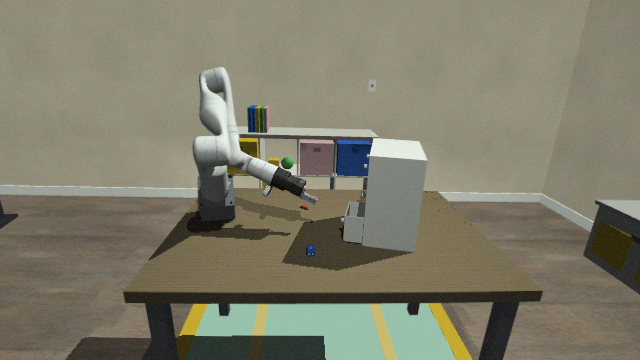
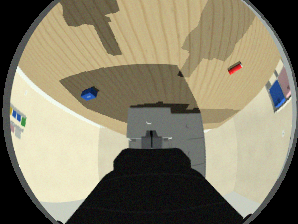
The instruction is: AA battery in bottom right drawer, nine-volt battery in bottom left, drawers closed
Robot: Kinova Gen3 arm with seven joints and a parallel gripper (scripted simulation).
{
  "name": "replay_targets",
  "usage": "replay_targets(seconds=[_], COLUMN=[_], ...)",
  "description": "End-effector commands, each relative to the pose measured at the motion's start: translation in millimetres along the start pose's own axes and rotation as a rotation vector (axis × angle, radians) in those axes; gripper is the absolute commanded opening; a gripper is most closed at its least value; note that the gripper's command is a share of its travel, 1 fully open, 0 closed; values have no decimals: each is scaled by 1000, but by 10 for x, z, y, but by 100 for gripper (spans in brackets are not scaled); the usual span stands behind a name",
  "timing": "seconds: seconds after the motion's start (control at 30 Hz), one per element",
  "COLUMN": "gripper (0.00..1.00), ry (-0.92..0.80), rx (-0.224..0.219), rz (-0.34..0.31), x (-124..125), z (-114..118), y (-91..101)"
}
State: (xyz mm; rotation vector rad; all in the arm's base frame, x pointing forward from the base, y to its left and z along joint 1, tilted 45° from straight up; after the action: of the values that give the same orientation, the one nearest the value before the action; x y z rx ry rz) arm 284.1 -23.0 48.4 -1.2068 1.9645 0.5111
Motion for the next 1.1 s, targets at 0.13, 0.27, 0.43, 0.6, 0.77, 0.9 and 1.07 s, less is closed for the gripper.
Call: replay_targets(seconds=[0.13,0.27,0.43,0.6,0.77,0.9,1.07], gripper=[0,0,0,0,0,0,0], ry=[6,6,6,6,6,6,6], rx=[8,8,8,8,8,8,8], rz=[-1,-1,-1,-1,-1,-1,-1], x=[90,143,225,322,376,384,387], z=[-27,-28,-29,-30,-30,-30,-31], y=[-177,-283,-447,-641,-750,-765,-770])
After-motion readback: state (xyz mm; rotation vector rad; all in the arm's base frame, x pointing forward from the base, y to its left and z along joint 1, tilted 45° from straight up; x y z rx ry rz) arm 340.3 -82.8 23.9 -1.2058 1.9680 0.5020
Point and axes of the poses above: the point where the finger pads meet when closed, its own y axis back along the fingers, its own z axis across the jaws, x = y × z, the point moved 8 cm from there along y, back along the fingers
